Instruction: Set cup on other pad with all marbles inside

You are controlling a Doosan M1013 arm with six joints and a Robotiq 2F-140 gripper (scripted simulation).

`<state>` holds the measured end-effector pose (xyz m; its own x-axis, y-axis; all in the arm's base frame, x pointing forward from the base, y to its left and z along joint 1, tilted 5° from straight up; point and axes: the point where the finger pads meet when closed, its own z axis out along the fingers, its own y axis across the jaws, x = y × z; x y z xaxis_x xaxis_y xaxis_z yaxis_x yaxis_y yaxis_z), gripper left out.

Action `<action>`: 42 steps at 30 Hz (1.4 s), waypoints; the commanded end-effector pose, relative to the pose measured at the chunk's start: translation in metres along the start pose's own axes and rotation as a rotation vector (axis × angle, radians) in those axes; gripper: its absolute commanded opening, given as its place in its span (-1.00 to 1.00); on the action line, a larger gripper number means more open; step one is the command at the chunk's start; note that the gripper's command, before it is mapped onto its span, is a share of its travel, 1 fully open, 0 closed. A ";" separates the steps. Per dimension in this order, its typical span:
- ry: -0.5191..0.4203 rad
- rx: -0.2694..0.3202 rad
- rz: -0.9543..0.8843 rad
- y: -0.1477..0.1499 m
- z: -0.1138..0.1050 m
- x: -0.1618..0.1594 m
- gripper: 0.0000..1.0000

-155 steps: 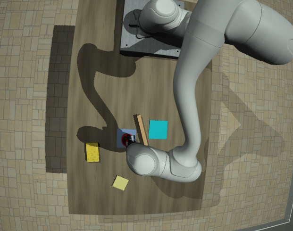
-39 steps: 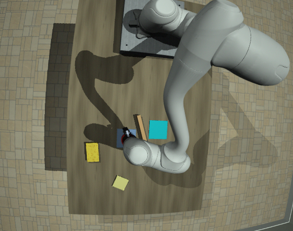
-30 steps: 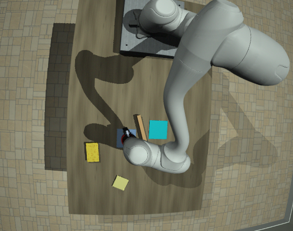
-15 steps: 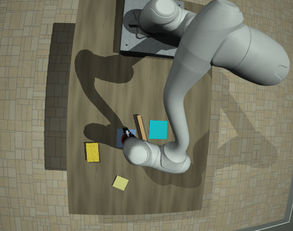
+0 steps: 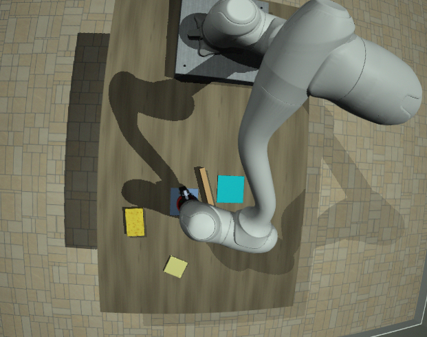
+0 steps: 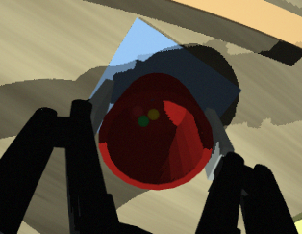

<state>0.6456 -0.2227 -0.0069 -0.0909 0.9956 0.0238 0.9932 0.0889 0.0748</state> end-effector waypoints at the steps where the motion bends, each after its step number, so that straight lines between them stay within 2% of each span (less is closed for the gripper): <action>1: 0.000 0.000 0.000 0.000 0.000 0.000 0.10; 42: 0.000 0.000 0.000 0.000 0.000 0.000 0.01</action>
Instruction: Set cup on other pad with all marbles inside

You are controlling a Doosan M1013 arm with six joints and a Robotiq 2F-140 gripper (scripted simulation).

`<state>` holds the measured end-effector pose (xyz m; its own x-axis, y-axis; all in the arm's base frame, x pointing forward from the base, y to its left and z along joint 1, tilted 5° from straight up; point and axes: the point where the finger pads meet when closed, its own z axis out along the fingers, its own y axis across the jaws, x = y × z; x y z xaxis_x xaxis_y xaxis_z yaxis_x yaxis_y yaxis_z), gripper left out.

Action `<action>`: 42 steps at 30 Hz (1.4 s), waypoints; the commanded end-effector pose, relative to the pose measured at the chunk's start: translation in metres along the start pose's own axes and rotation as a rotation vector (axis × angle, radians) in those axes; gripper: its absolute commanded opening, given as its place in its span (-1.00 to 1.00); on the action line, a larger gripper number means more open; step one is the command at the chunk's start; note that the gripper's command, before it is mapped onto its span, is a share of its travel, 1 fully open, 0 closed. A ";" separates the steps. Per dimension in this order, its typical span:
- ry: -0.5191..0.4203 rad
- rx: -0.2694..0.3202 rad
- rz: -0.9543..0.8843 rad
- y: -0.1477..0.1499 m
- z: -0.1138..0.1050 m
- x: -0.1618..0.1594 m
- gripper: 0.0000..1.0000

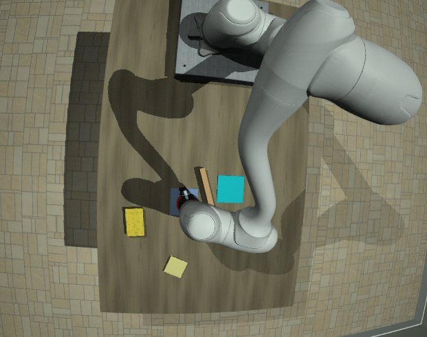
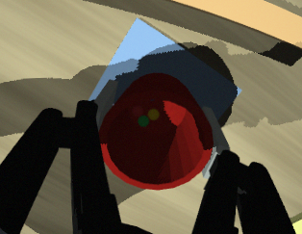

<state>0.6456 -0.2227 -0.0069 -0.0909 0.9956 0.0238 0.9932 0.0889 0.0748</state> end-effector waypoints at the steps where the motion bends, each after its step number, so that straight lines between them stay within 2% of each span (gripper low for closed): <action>1: 0.000 0.000 0.000 0.000 0.000 0.000 0.01; 42: 0.000 0.000 0.000 0.000 0.000 0.000 -0.01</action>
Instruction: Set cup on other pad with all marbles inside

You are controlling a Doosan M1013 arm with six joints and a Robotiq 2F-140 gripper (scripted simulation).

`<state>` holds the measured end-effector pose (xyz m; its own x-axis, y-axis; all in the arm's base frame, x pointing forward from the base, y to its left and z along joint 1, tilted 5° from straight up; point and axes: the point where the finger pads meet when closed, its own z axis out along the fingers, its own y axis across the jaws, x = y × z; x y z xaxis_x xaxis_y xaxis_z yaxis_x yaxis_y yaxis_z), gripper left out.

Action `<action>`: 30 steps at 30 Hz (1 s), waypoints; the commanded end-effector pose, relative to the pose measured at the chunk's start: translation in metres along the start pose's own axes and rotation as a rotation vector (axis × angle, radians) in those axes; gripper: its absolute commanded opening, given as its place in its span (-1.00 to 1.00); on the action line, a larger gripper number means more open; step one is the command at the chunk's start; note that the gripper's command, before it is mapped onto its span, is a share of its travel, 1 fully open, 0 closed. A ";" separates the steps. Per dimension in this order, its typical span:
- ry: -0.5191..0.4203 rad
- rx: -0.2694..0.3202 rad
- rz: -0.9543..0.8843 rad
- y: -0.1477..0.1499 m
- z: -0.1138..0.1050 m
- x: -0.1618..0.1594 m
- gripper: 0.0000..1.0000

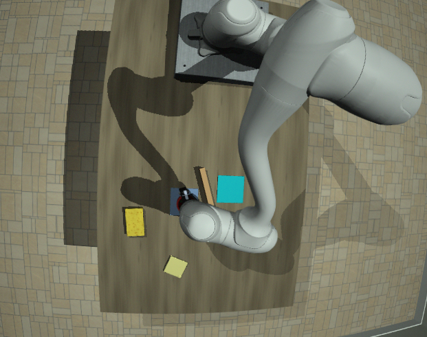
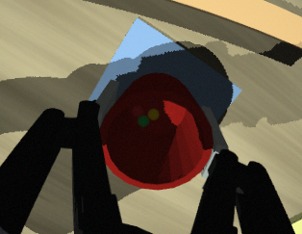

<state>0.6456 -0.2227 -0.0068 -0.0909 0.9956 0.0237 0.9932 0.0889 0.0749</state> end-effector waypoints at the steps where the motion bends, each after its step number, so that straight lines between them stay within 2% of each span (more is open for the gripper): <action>1: 0.000 0.000 0.000 0.000 0.000 0.000 -0.01; 16: 0.000 0.000 0.000 0.000 -0.003 0.000 -0.01; 24: 0.000 0.000 0.000 0.000 -0.014 0.000 -0.01; 30: 0.000 0.000 0.000 0.000 -0.031 0.000 -0.01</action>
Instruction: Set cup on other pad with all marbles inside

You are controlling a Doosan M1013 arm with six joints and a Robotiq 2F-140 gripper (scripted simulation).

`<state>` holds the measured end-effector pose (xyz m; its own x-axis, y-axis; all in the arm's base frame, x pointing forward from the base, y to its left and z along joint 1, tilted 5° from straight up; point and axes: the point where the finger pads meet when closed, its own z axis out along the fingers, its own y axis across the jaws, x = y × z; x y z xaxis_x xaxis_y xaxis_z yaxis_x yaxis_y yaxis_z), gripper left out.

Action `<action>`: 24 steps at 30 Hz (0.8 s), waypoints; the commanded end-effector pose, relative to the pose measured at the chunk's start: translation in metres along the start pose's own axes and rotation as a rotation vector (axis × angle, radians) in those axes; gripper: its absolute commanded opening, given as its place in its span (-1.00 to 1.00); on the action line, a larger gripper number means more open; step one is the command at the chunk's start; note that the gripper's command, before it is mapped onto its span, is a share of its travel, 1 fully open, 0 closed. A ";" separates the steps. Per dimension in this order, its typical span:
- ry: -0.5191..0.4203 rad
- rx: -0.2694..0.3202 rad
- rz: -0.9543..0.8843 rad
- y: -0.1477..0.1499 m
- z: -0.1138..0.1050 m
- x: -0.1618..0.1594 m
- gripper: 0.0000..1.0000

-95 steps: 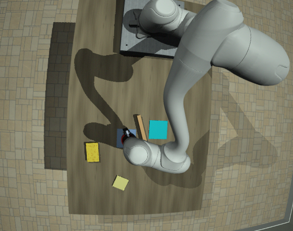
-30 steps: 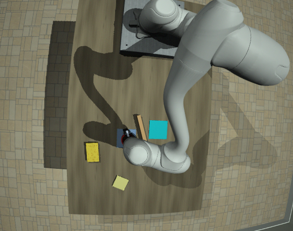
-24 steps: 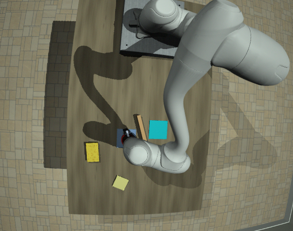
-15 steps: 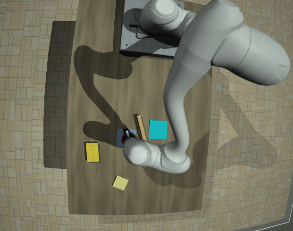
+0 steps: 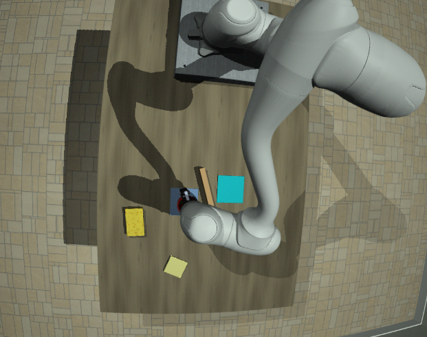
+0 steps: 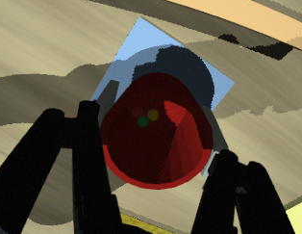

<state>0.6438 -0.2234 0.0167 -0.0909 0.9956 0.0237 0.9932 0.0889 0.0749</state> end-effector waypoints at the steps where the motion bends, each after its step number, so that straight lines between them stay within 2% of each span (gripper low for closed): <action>1: 0.000 0.000 0.000 0.000 -0.011 0.000 -0.01; 9: 0.000 0.000 0.000 0.000 -0.031 0.000 -0.01; 24: 0.000 0.000 0.000 0.000 -0.037 0.000 -0.01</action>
<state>0.6412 -0.2246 0.0538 -0.0909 0.9956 0.0238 0.9932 0.0889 0.0749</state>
